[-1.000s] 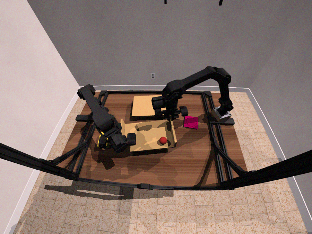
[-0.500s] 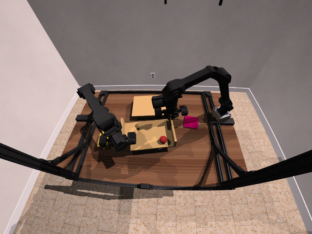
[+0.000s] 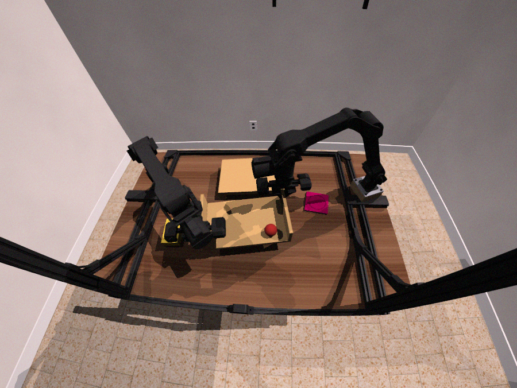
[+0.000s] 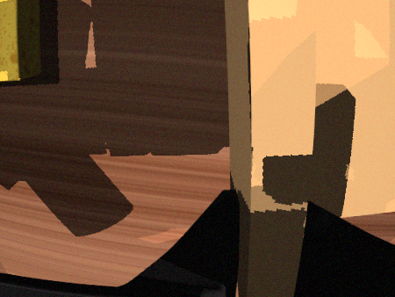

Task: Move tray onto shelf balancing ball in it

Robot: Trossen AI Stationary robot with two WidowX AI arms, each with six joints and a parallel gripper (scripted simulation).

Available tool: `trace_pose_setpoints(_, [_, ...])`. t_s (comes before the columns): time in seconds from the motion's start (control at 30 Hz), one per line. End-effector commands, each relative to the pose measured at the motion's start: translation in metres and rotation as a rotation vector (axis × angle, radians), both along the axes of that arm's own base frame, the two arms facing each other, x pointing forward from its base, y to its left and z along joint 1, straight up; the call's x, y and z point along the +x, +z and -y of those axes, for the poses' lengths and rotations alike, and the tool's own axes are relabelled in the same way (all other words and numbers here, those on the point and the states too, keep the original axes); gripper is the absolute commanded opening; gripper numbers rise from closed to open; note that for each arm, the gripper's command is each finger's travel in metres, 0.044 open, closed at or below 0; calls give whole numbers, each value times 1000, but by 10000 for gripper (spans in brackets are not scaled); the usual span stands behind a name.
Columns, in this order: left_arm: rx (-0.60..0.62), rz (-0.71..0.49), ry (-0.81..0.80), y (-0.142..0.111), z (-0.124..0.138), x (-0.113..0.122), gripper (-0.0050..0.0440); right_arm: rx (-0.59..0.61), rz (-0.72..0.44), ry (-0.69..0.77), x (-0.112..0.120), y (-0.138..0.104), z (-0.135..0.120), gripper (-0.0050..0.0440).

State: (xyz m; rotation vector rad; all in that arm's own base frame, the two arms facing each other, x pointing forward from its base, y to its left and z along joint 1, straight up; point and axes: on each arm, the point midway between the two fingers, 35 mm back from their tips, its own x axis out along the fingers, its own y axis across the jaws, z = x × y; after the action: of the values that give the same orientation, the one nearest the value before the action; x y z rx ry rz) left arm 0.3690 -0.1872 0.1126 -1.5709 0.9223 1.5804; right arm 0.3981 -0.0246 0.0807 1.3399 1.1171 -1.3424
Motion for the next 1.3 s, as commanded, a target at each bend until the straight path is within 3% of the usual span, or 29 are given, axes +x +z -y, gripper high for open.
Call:
trace_pose_setpoints(0.0, [-1, 3, 0, 2, -2, -1, 20, -1, 1, 0, -1, 2, 1, 20])
trace_pose_setpoints(1.27, [-15, 4, 0, 3, -14, -5, 20, 11, 9, 0, -5, 1, 13, 20])
